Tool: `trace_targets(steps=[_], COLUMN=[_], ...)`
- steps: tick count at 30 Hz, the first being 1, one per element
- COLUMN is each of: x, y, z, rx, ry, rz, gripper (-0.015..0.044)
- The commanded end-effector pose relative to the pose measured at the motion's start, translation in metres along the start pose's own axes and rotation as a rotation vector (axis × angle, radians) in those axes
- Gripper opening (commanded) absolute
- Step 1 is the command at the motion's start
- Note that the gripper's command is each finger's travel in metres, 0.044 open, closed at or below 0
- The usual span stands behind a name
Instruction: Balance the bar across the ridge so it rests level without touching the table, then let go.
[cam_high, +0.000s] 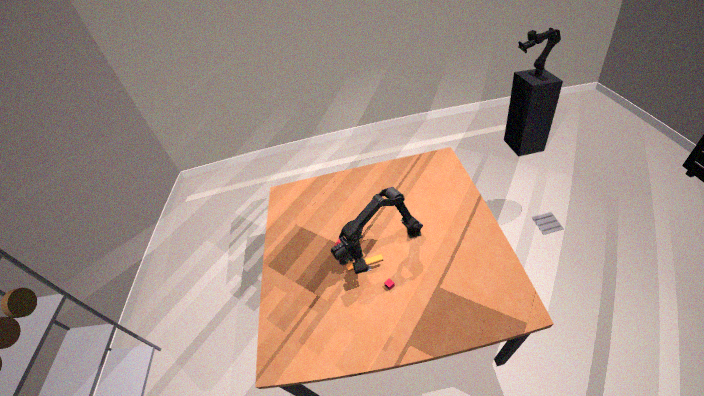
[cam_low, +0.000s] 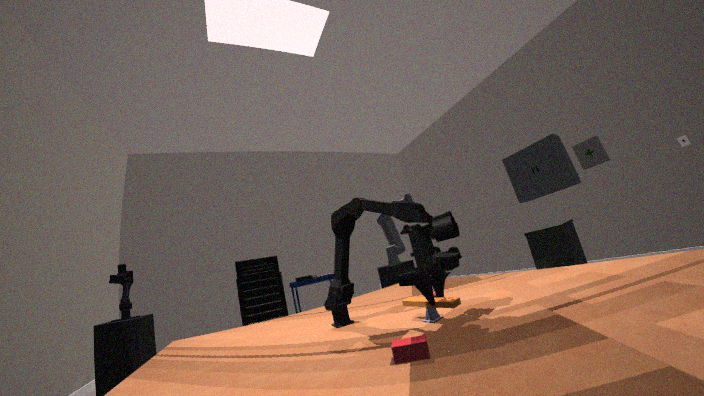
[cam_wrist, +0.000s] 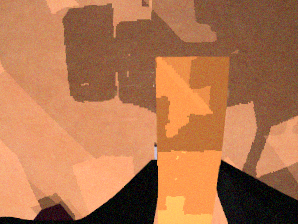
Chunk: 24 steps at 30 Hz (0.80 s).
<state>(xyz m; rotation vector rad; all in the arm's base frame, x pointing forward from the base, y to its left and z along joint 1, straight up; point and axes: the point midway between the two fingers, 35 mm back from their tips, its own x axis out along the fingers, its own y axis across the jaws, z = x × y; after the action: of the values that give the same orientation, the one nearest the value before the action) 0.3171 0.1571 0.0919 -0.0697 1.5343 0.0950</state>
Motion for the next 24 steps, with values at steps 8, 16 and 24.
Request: trace_targets(steps=[8, 16, 24], x=[0.0001, 0.0001, 0.0001], y=[0.0, 0.0, 0.0], z=[0.0, 0.0, 0.0], rx=[0.0, 0.0, 0.0], ry=[0.0, 0.0, 0.0], rz=[0.0, 0.0, 0.0], gripper=[0.0157, 0.0167, 0.0168])
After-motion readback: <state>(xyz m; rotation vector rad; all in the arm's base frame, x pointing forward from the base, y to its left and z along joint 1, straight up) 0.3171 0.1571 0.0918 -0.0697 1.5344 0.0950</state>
